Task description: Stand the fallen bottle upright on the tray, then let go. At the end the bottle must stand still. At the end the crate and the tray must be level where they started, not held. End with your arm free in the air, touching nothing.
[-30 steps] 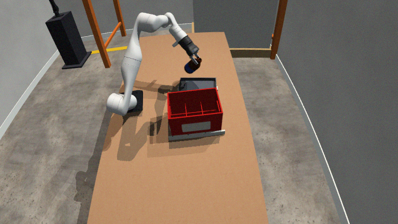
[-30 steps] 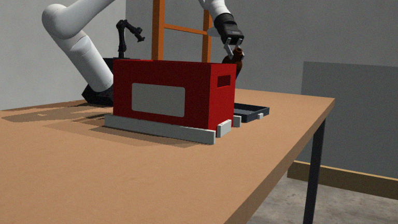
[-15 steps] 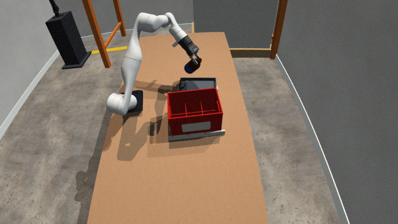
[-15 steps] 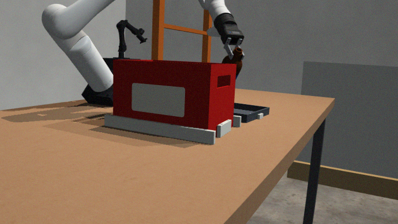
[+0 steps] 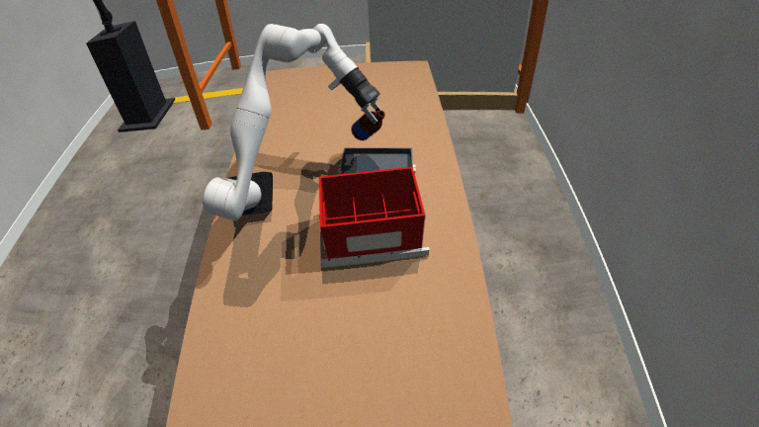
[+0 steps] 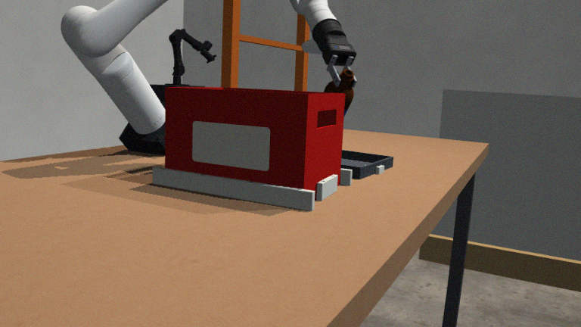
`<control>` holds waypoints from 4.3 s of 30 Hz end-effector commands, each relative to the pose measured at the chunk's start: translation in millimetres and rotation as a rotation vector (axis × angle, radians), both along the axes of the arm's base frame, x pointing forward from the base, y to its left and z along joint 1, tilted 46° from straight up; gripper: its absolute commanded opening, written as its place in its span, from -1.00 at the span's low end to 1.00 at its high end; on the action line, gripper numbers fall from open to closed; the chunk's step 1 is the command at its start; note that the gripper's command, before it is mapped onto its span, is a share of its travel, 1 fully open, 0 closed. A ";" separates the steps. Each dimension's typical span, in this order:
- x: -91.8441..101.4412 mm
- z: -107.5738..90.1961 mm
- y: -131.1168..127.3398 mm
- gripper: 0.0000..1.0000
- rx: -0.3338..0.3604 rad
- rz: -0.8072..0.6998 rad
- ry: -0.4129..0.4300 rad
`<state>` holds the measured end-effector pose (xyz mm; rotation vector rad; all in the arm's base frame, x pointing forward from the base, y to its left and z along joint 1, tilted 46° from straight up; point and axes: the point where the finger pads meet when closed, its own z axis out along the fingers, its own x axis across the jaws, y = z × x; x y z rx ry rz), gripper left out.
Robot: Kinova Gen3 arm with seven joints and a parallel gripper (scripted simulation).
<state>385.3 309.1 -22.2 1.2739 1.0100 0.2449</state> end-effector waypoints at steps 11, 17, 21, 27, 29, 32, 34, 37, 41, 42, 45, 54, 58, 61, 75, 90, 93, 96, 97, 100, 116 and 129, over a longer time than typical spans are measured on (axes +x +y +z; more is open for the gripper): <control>0.0 0.6 0.9 -1.00 -0.008 0.009 -0.012; 0.0 0.3 0.6 -1.00 -0.027 0.024 -0.033; -0.1 0.1 0.4 -1.00 -0.042 0.037 -0.051; -0.2 -0.1 0.4 -1.00 -0.063 0.055 -0.075; -0.2 -0.1 0.5 -1.00 -0.067 0.058 -0.079; -0.4 -0.1 0.6 -1.00 -0.077 0.068 -0.092; -0.4 -0.1 0.7 -1.00 -0.083 0.073 -0.099; -0.5 -0.1 0.8 -1.00 -0.090 0.080 -0.107; -0.6 -0.1 0.9 -1.00 -0.095 0.085 -0.114; -0.6 -0.1 0.9 -1.00 -0.096 0.086 -0.115; -0.7 -0.1 0.9 -1.00 -0.097 0.086 -0.115; -0.7 -0.1 1.0 -1.00 -0.097 0.087 -0.116; -0.7 -0.1 1.0 -1.00 -0.097 0.087 -0.116; -0.7 -0.1 1.0 -1.00 -0.097 0.087 -0.116; -0.7 -0.1 1.0 -1.00 -0.097 0.087 -0.116; -0.6 -0.2 0.9 -1.00 -0.100 0.089 -0.119; -0.6 -0.3 0.8 -1.00 -0.105 0.093 -0.125; -0.6 -0.3 0.7 -1.00 -0.107 0.094 -0.127; -0.6 -0.3 0.7 -1.00 -0.110 0.096 -0.130; -0.5 -0.5 0.5 -1.00 -0.119 0.104 -0.140; -0.7 -1.0 0.3 -1.00 -0.173 0.150 -0.203; -1.1 -1.1 0.6 -1.00 -0.196 0.172 -0.231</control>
